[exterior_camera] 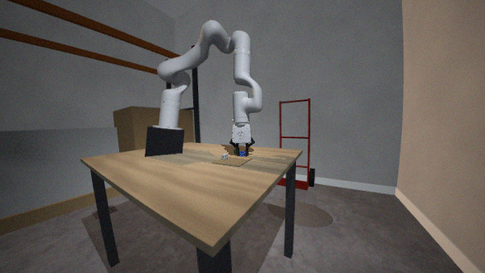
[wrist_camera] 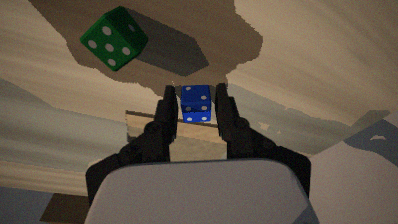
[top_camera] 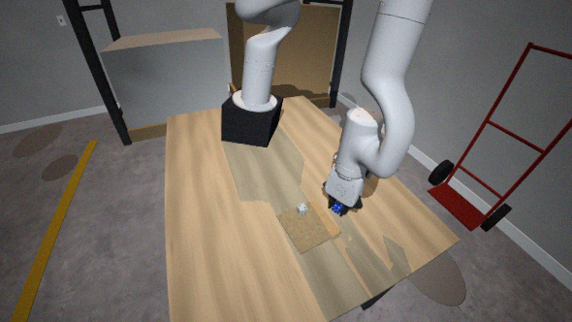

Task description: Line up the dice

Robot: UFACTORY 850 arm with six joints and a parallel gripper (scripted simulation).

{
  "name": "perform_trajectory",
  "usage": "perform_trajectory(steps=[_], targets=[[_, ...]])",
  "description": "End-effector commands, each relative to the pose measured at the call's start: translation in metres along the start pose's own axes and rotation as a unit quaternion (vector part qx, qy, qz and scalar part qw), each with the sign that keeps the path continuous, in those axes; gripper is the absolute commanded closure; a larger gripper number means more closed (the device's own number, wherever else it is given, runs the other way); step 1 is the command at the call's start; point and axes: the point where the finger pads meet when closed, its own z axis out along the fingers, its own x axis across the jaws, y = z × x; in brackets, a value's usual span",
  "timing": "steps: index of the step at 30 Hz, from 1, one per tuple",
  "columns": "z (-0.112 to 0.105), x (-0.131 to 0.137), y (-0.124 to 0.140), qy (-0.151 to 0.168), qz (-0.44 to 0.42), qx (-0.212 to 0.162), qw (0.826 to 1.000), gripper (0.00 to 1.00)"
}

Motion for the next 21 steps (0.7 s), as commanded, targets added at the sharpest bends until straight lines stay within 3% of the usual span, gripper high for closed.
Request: perform_trajectory(steps=[1, 7, 8, 21], targets=[[-0.0006, 0.0009, 0.0002, 0.001, 0.000, 0.000, 1.000, 0.58], [-0.0006, 0.0009, 0.0002, 0.001, 0.000, 0.000, 1.000, 0.58], [-0.0006, 0.0009, 0.0002, 0.001, 0.000, 0.000, 1.000, 0.79], [-0.0006, 0.0009, 0.0002, 0.001, 0.000, 0.000, 1.000, 0.79]])
